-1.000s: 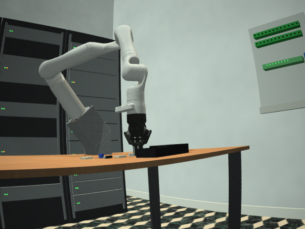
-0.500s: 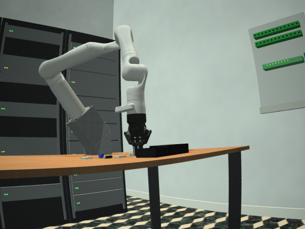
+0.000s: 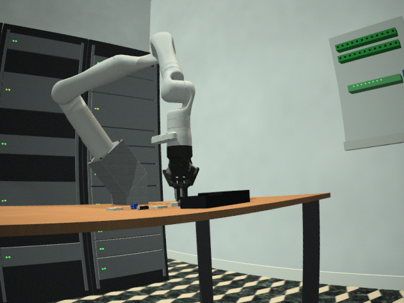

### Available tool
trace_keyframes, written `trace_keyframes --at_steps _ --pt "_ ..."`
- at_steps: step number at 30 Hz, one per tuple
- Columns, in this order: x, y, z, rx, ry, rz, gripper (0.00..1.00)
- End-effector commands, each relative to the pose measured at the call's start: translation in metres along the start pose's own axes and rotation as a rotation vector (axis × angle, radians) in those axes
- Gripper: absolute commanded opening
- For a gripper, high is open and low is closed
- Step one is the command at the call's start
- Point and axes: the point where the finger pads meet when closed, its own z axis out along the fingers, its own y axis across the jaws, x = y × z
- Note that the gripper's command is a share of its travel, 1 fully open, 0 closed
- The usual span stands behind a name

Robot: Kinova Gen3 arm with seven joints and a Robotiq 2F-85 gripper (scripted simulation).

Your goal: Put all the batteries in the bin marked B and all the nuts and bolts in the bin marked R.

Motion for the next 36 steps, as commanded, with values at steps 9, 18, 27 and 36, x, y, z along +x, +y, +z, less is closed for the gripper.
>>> trace_keyframes --at_steps 9,18,27,36 --pt "-0.004 -0.003 -0.033 0.012 -0.006 -0.003 0.11" --pt "-0.004 -0.003 -0.047 0.011 -0.006 -0.003 0.11" --pt "-0.004 -0.003 -0.047 0.012 -0.006 -0.003 0.11" --pt "0.002 -0.032 -0.047 0.012 -0.005 -0.098 0.11"
